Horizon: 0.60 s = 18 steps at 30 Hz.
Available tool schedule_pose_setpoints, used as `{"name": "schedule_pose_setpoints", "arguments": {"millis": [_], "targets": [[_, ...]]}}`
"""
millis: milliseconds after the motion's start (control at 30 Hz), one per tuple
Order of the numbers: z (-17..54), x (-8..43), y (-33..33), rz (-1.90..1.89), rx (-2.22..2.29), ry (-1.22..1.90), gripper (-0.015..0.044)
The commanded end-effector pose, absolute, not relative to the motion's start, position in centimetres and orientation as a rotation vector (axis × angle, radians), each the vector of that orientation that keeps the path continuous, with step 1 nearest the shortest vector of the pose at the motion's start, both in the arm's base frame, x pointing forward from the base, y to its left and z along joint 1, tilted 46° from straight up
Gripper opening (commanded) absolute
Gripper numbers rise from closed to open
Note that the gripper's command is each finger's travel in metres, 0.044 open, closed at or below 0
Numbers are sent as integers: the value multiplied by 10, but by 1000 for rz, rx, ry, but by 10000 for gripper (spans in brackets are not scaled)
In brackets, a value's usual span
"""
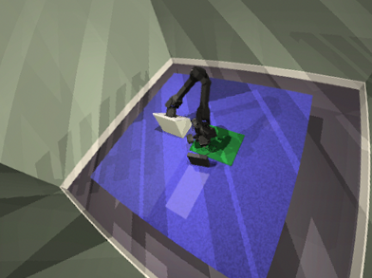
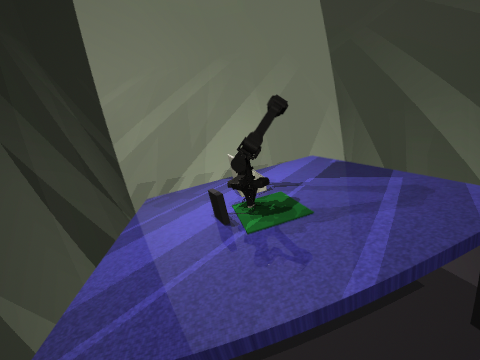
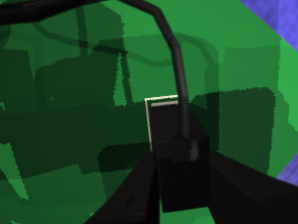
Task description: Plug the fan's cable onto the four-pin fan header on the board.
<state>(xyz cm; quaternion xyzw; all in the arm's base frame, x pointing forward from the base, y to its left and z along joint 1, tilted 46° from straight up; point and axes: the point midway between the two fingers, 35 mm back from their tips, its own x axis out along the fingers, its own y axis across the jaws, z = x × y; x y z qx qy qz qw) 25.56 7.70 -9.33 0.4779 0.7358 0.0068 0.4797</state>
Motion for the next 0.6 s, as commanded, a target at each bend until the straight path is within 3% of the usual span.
{"name": "schedule_pose_setpoints", "arguments": {"millis": [0, 133, 567], "targets": [[-93, 256, 77, 18, 1166, 1794, 157], [-93, 256, 77, 18, 1166, 1794, 260], [-55, 261, 37, 13, 1168, 1797, 260]]}}
